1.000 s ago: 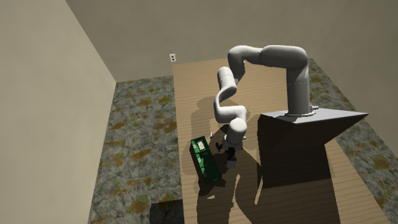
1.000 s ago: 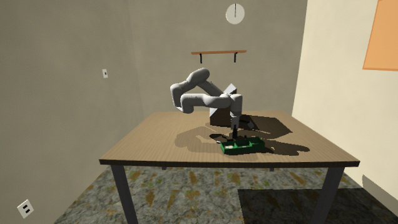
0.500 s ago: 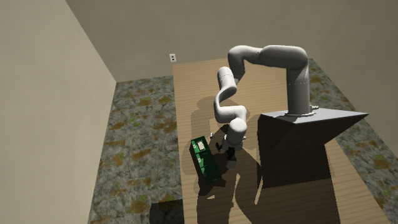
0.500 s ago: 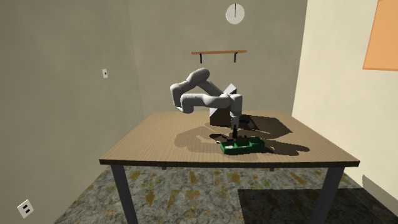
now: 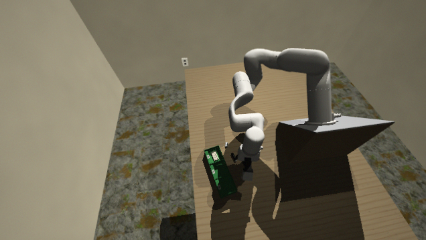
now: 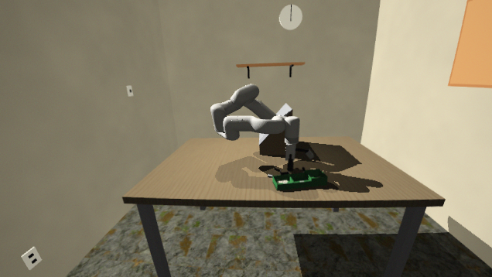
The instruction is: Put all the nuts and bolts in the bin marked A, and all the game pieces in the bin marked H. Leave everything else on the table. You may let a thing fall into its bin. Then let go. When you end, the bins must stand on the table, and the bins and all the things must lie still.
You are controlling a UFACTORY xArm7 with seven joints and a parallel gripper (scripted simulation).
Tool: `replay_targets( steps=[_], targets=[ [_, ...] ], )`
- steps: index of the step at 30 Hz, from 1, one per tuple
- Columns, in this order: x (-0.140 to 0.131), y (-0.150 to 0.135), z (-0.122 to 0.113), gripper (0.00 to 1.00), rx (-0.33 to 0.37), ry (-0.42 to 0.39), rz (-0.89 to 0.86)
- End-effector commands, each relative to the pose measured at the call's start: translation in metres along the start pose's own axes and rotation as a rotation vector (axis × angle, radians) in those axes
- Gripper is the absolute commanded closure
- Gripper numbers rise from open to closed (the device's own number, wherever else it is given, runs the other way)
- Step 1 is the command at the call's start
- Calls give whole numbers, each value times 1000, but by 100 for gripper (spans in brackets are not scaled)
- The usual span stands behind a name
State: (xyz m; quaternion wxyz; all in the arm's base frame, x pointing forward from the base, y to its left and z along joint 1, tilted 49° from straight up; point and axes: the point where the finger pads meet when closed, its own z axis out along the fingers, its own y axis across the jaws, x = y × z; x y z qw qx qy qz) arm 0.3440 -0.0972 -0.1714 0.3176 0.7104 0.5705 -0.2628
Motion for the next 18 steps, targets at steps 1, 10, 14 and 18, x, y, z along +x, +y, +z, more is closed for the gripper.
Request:
replay_targets(
  steps=[1,10,14,18],
  targets=[
    [1,1,-2,100,-3,3,0],
    [1,1,-32,100,-3,3,0],
    [1,1,-45,100,-3,3,0],
    [1,1,-52,100,-3,3,0]
  ],
)
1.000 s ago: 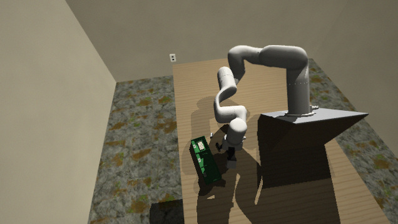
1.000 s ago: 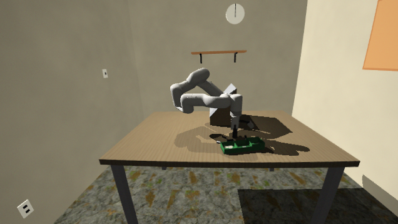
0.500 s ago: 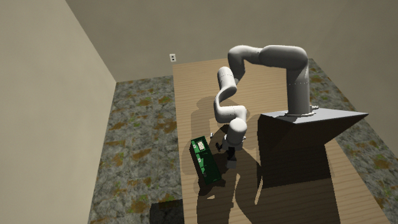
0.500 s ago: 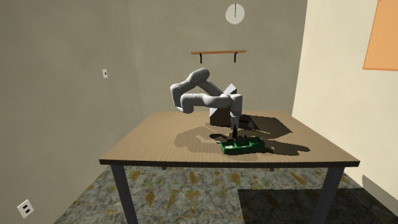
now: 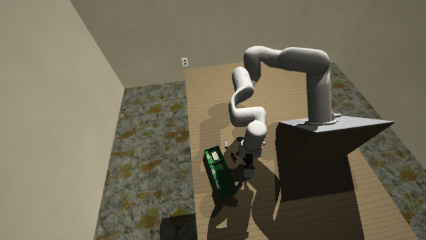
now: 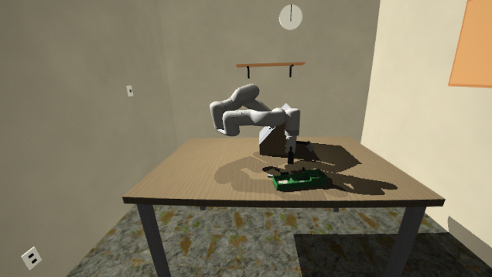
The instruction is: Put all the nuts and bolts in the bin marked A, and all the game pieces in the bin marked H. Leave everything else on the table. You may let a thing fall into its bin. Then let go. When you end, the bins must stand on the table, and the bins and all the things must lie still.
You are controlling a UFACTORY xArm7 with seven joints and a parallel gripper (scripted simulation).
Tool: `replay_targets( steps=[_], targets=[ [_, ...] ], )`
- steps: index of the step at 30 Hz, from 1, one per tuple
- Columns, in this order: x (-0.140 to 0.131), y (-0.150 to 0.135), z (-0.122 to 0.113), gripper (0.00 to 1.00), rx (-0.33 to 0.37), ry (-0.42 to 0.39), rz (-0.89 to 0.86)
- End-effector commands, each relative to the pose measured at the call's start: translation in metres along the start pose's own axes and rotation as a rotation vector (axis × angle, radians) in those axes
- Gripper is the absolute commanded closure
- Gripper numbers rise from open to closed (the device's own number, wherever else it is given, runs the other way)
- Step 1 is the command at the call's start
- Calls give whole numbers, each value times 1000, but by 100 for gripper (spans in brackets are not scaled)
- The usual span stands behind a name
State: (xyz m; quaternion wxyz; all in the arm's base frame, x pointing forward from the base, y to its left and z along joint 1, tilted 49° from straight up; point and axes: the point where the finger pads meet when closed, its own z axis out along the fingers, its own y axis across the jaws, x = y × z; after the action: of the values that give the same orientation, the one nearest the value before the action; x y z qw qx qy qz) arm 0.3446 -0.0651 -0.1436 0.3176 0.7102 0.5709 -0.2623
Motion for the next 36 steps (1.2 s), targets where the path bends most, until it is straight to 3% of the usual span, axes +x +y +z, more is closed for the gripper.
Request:
replay_targets(
  steps=[1,24,36],
  targets=[
    [1,1,-13,100,-2,2,0],
    [0,1,-29,100,-2,2,0],
    [49,36,-29,100,-2,3,0]
  ],
)
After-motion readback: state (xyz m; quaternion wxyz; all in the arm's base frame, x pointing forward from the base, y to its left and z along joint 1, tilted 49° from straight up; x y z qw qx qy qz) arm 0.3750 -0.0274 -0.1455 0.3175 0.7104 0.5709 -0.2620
